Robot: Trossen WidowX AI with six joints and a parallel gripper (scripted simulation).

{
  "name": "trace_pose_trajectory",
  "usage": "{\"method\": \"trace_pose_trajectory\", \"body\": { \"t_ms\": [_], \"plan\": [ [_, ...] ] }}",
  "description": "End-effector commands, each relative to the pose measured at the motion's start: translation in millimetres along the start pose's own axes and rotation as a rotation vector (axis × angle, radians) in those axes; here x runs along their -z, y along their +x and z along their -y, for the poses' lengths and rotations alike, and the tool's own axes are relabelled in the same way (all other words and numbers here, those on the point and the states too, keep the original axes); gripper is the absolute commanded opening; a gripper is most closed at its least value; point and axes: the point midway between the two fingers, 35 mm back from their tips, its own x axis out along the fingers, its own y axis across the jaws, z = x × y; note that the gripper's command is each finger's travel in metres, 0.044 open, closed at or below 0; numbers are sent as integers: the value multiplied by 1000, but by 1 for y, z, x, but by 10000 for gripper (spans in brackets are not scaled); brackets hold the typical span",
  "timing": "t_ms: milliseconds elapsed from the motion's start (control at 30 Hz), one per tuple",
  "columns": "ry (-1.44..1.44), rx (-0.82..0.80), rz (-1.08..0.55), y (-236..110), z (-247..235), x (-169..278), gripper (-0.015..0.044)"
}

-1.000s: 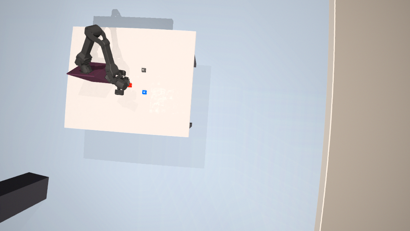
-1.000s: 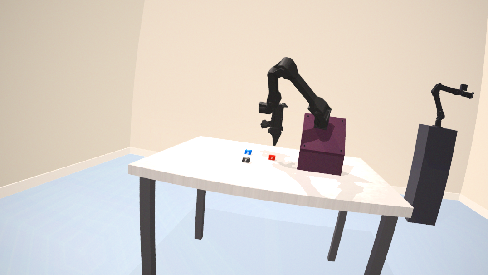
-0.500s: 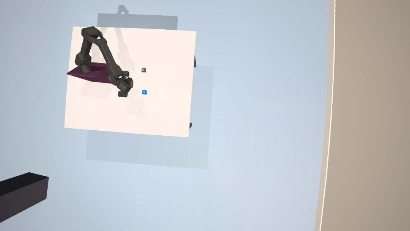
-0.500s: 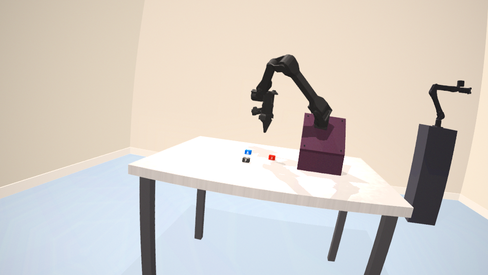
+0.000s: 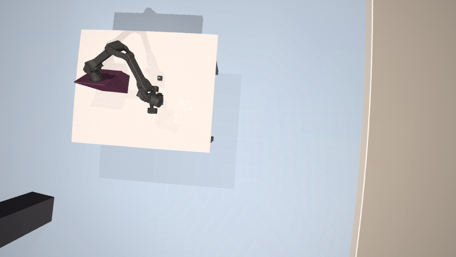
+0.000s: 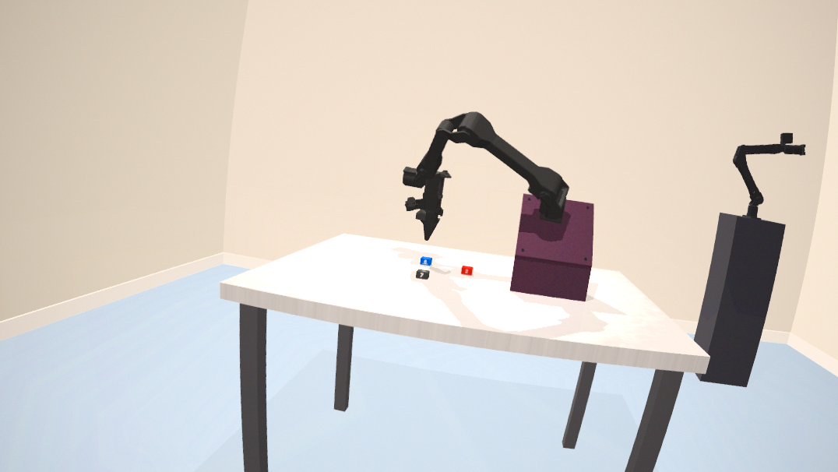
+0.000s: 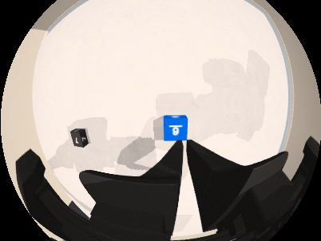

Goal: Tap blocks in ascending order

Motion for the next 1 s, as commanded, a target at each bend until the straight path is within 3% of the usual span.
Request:
{"method": "trace_pose_trajectory", "body": {
  "t_ms": [0, 967],
  "plan": [
    [22, -16, -28, 29, -2, 12, 20],
    [22, -18, -28, 59, -3, 13, 20]
  ]
}}
